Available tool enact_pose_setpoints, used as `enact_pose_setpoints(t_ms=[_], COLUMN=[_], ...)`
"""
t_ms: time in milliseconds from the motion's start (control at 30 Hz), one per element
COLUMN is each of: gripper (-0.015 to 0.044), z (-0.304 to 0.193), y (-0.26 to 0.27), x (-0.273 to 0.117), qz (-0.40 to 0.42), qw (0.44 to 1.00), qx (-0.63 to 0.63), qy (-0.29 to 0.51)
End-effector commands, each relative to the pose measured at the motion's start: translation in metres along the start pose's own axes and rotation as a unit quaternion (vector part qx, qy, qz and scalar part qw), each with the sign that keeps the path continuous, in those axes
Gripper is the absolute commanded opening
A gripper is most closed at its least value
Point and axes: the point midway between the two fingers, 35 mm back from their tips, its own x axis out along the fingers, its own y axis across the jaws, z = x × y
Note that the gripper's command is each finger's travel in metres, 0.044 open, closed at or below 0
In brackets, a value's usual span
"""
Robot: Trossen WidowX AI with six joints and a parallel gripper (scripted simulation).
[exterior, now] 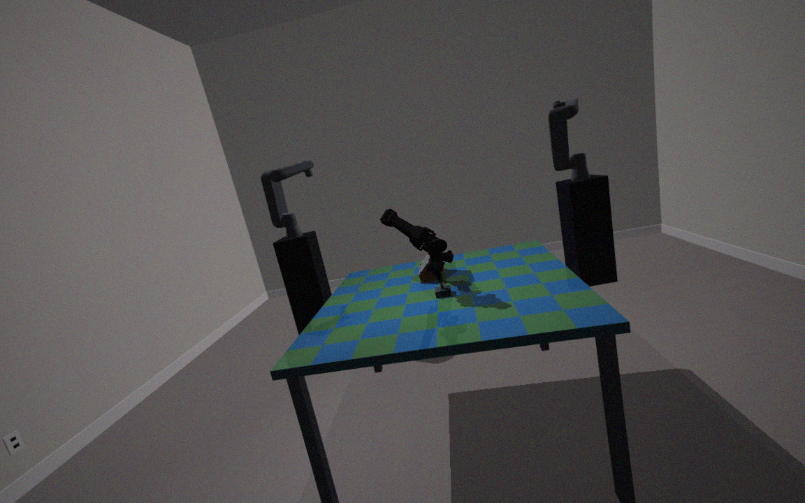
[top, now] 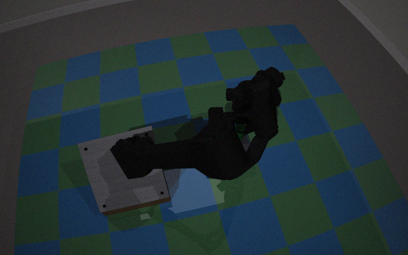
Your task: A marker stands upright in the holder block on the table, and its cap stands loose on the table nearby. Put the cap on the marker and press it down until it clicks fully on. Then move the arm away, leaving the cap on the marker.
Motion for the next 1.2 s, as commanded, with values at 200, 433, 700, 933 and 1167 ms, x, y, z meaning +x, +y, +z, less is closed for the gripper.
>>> enact_pose_setpoints(t_ms=[200, 433, 700, 933, 1167], gripper=[0.0000, 0.0000, 0.0184, 0.0368, 0.0440], z=[0.000, 0.000, 0.000, 0.000, 0.002], y=[0.002, 0.002, 0.002, 0.002, 0.000], x=[0.016, 0.016, 0.016, 0.016, -0.012], qz=[0.000, 0.000, 0.001, 0.001, 0.001], qw=[1.000, 1.000, 1.000, 1.000, 1.000], qx=[-0.004, -0.004, -0.001, -0.001, -0.002], qy=[0.004, 0.004, 0.002, 0.002, 0.000])
